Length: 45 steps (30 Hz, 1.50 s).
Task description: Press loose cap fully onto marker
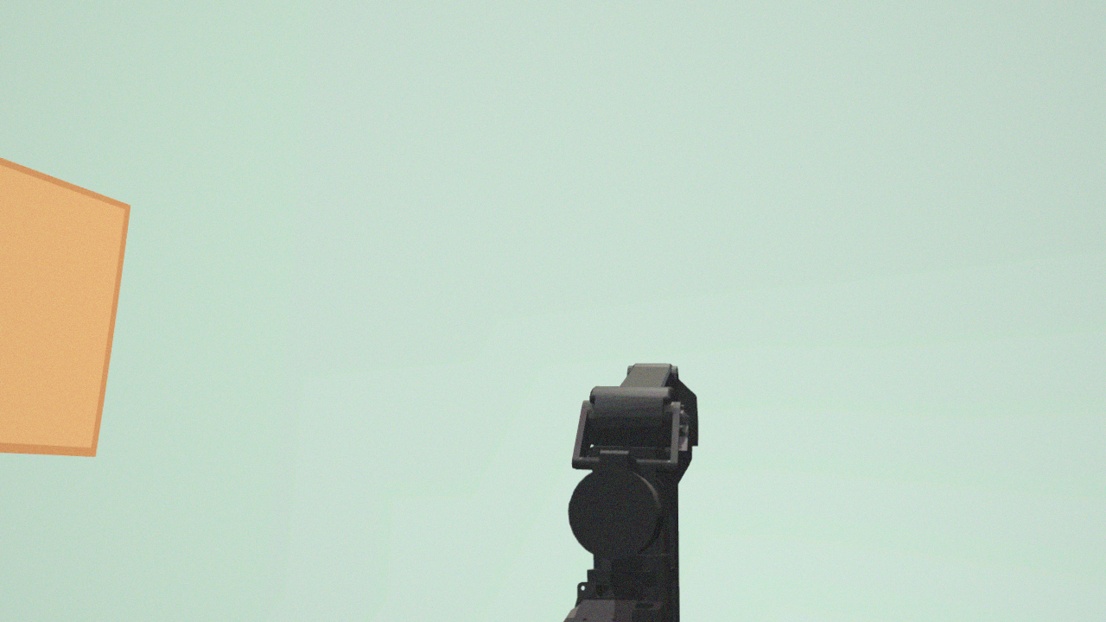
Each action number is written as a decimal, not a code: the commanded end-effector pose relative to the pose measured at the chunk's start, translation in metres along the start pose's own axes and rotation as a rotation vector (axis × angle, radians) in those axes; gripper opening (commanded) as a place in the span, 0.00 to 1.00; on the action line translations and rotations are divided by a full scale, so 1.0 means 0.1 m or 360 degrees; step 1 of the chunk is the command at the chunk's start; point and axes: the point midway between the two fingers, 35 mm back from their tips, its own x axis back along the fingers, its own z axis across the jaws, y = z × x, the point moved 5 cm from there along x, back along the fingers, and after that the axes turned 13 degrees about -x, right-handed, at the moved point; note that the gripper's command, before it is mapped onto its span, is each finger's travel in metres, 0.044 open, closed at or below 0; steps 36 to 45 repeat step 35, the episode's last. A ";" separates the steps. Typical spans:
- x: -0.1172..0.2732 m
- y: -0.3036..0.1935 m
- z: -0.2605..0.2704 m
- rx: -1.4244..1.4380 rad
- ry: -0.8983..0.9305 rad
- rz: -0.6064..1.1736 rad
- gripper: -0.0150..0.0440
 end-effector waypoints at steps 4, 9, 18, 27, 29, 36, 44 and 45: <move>0.01 0.00 0.00 0.0000 0.0000 0.0000 0.25; 0.29 0.03 0.01 -0.0004 0.0008 -0.0015 0.25; 0.90 -0.02 -0.01 -0.0010 0.0022 -0.0042 0.25; 0.90 -0.02 -0.01 -0.0010 0.0022 -0.0042 0.65; 0.90 -0.02 -0.01 -0.0010 0.0022 -0.0042 0.74; 0.90 -0.02 -0.01 -0.0010 0.0022 -0.0042 1.00; 0.90 -0.02 -0.01 -0.0010 0.0022 -0.0042 1.00; 0.90 -0.02 -0.01 -0.0010 0.0022 -0.0042 1.00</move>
